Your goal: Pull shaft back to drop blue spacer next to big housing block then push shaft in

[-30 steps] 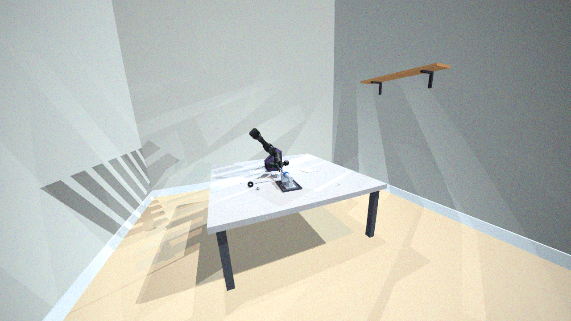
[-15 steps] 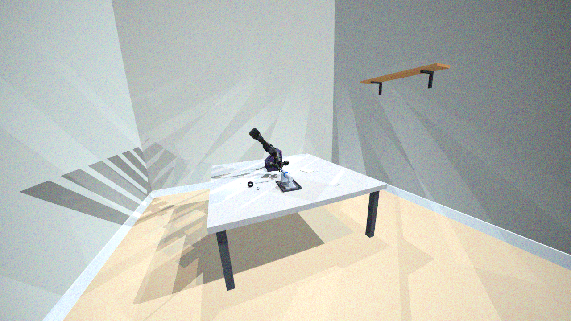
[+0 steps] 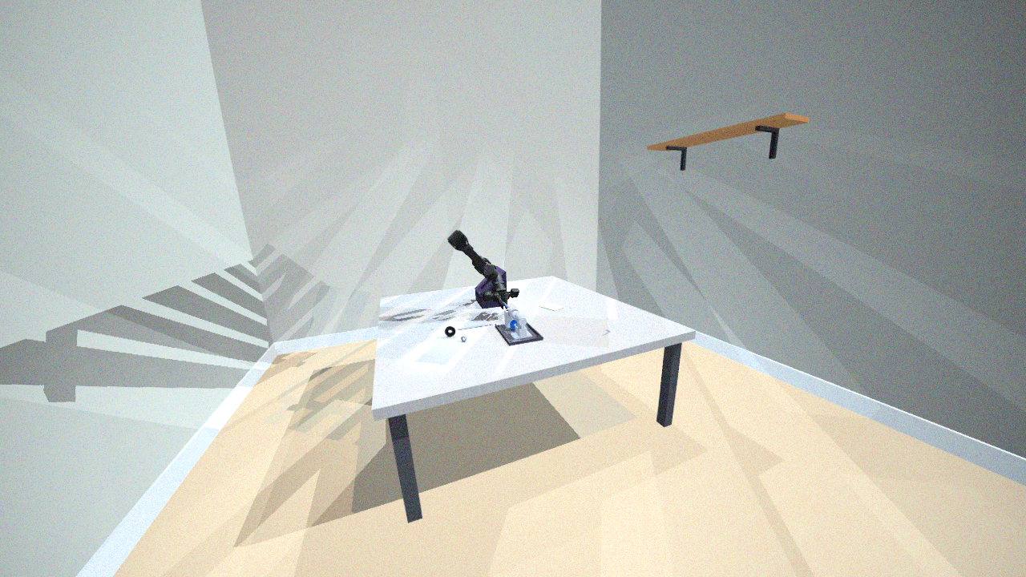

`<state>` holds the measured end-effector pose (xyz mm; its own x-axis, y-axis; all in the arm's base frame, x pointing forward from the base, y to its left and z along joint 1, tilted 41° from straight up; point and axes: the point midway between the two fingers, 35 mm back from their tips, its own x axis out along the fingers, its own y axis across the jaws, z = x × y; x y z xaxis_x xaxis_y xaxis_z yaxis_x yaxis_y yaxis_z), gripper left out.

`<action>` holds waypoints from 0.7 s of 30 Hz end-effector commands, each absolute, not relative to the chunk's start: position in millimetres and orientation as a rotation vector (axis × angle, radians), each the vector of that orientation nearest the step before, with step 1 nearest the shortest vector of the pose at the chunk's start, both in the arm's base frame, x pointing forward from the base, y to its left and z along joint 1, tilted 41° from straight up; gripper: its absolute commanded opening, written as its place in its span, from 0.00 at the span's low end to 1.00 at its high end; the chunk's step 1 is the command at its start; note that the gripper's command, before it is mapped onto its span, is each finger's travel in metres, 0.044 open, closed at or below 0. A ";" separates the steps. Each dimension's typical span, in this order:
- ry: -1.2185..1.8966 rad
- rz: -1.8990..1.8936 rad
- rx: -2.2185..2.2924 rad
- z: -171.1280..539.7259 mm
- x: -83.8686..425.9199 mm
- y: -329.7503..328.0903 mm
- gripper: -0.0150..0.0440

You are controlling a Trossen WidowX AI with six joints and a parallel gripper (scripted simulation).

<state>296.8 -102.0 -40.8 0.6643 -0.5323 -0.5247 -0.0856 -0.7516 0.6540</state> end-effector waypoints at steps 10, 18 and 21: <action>-0.476 -0.976 2.280 -40.9 296.0 -102.0 0.25; -0.476 -0.976 2.280 -40.9 296.0 -102.0 0.25; -0.476 -0.976 2.280 -40.9 296.0 -102.0 0.25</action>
